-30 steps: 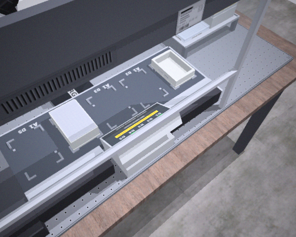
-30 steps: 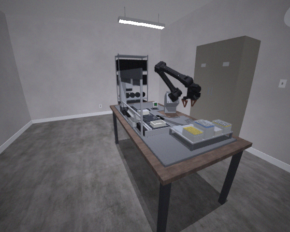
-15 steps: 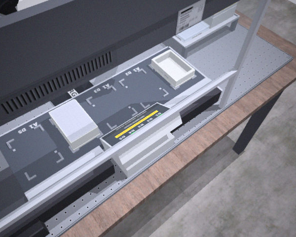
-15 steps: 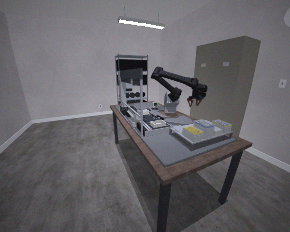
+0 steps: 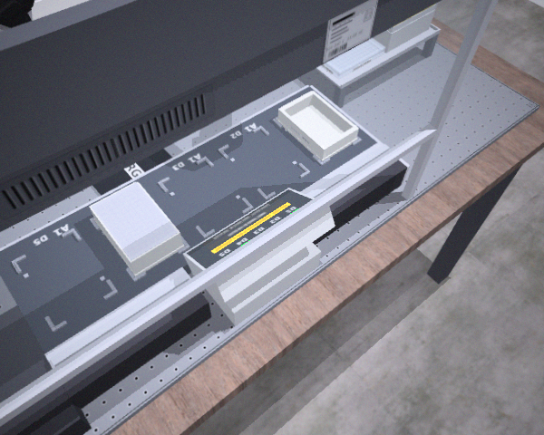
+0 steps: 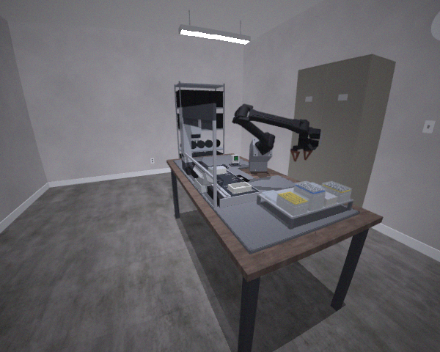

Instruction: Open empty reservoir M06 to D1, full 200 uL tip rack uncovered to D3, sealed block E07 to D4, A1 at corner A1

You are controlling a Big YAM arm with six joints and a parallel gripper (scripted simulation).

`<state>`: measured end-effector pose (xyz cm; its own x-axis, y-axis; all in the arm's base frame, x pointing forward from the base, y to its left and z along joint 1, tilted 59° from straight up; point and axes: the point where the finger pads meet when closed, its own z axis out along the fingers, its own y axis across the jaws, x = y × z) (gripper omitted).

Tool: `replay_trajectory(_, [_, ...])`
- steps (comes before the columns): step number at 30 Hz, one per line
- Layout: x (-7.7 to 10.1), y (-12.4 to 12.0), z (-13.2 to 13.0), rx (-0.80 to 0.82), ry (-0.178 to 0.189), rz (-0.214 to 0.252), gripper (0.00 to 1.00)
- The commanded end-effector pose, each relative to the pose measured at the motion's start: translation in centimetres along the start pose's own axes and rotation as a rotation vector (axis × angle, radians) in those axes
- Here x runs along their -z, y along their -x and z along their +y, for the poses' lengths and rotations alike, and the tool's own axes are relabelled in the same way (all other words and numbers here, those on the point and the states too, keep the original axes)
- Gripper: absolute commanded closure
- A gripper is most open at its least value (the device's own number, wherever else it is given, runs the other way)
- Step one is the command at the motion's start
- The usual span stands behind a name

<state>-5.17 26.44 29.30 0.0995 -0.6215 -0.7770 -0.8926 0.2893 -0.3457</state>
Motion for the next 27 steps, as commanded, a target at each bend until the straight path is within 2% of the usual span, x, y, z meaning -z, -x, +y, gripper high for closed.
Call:
replay_trajectory(1, [0.6, 0.8, -1.2, -0.068, 0.001, -0.017, 0.00])
replay_trajectory(4, [0.7, 0.8, -1.1, -0.067, 0.002, -0.017, 0.00])
replay_trajectory(5, [0.8, 2.4, -0.6, -0.062, 0.010, -0.023, 0.00])
replay_trajectory(13, [0.8, 6.4, -0.7, -0.062, 0.010, -0.026, 0.00])
replay_trajectory(15, [0.8, 6.4, -0.7, -0.062, 0.010, -0.026, 0.00])
replay_trajectory(27, [0.9, 12.5, -0.9, -0.063, 0.009, -0.030, 0.00])
